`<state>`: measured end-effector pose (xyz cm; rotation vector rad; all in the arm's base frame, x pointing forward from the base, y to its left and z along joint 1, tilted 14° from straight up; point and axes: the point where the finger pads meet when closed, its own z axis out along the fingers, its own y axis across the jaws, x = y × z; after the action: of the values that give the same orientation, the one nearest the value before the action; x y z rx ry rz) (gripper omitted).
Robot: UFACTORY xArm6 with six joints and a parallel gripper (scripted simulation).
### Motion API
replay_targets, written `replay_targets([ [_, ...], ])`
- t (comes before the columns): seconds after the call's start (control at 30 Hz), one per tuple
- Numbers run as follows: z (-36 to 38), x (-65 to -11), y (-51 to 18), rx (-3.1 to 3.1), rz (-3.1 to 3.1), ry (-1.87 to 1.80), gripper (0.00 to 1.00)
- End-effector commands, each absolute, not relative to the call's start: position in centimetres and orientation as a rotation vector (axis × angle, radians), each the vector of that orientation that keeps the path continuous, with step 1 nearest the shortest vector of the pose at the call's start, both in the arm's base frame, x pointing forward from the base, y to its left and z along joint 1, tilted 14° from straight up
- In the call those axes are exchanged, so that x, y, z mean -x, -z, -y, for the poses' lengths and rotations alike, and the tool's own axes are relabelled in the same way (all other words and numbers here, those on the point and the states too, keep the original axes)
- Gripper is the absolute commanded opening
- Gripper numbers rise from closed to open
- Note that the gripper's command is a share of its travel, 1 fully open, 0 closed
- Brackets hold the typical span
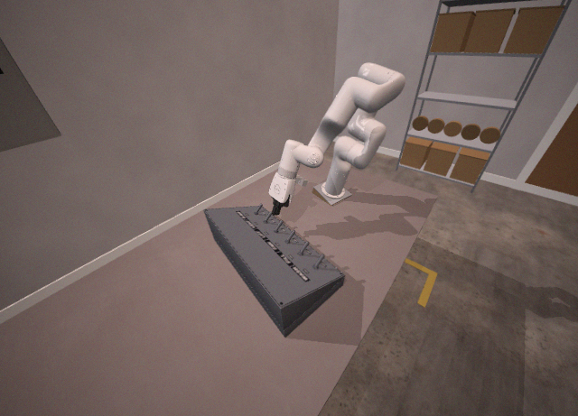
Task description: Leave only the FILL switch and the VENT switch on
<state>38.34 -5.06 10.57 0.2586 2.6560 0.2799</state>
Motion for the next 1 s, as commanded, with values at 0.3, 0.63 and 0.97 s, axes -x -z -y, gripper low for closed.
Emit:
replay_targets([
  [0.3,5.3,-39.4,-11.1,-0.258,-2.653,-0.279,0.0],
  [0.63,5.5,-40.0,-11.4,-0.258,-2.653,-0.279,0.0],
  [0.97,5.6,-40.6,-11.7,-0.258,-2.653,-0.279,0.0],
])
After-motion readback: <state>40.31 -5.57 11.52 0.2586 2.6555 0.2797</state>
